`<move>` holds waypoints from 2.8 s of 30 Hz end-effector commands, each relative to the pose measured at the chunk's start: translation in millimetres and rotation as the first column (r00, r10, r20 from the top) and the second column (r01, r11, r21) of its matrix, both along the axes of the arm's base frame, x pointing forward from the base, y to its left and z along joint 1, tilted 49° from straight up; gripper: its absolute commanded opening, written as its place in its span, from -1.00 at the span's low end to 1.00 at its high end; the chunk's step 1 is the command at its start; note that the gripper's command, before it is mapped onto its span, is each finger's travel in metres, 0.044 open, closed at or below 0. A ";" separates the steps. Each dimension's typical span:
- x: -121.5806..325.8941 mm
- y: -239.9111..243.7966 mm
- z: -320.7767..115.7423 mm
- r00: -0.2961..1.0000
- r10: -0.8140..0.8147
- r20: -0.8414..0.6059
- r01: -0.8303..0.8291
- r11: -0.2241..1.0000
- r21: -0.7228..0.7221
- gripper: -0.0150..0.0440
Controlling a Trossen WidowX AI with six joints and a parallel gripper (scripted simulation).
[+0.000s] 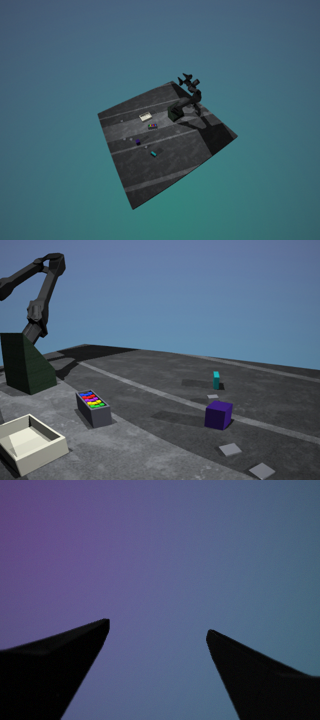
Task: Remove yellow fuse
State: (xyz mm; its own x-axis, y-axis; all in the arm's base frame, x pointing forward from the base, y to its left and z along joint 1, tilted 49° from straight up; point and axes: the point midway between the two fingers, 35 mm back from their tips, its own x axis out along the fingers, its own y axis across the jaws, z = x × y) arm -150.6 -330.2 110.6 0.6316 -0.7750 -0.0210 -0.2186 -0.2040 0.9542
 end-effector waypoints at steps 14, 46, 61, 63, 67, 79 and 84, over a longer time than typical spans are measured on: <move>205.0 -45.5 -49.8 0.808 0.439 -0.393 -0.489 0.872 -0.030 -0.27; 472.4 355.2 -144.9 -0.211 0.001 -0.977 -0.193 -0.980 0.040 -0.27; 451.2 408.2 -150.3 -0.143 -0.068 -0.987 0.131 -0.990 0.050 -0.27; 451.0 409.8 -151.6 -0.143 -0.068 -0.987 0.131 -0.990 0.050 -0.27; 450.7 412.8 -154.1 -0.143 -0.068 -0.987 0.131 -0.990 0.050 -0.27; 449.3 421.9 -161.5 -0.143 -0.068 -0.987 0.131 -0.990 0.049 -0.27; 448.5 425.5 -164.7 -0.143 -0.067 -0.987 0.131 -0.990 0.049 -0.27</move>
